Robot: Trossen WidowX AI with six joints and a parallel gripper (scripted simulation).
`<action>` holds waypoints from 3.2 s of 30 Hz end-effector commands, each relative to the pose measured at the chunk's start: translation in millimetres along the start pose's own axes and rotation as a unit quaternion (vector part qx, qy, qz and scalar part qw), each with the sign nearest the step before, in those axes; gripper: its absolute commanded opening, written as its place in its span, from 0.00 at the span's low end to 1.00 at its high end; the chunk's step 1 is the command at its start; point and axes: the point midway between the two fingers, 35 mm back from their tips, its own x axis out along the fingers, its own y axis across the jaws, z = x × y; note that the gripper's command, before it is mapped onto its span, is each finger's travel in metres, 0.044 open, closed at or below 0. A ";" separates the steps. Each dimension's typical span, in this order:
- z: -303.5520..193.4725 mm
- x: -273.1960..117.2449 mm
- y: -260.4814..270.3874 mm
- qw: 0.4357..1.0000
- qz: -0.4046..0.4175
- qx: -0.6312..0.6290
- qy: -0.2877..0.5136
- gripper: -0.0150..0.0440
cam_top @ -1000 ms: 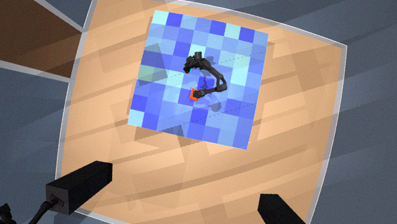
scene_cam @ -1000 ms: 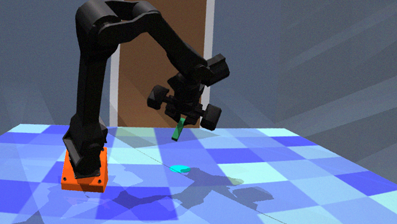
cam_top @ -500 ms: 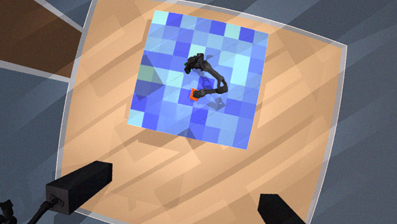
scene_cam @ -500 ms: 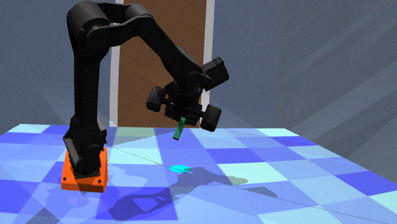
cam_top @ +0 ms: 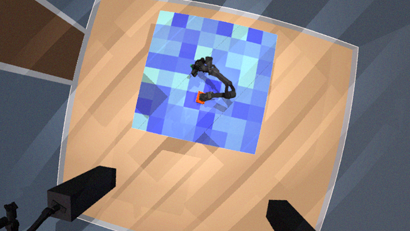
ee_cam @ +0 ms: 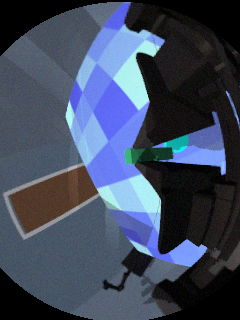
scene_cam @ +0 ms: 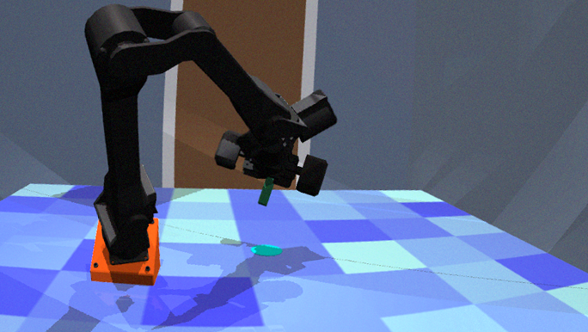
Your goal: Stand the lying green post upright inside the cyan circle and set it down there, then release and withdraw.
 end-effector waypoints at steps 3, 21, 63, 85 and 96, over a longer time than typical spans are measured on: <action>0.1 -3.7 1.1 1.000 -0.004 -0.010 -0.026 0.29; -0.6 -12.2 2.0 0.995 -0.019 -0.035 -0.091 0.29; -4.2 -34.0 8.8 0.970 -0.066 -0.102 -0.211 0.29; -30.1 -17.1 -2.9 0.971 -0.065 -0.104 -0.205 0.29; -61.2 -0.5 -10.2 0.971 -0.065 -0.104 -0.205 0.29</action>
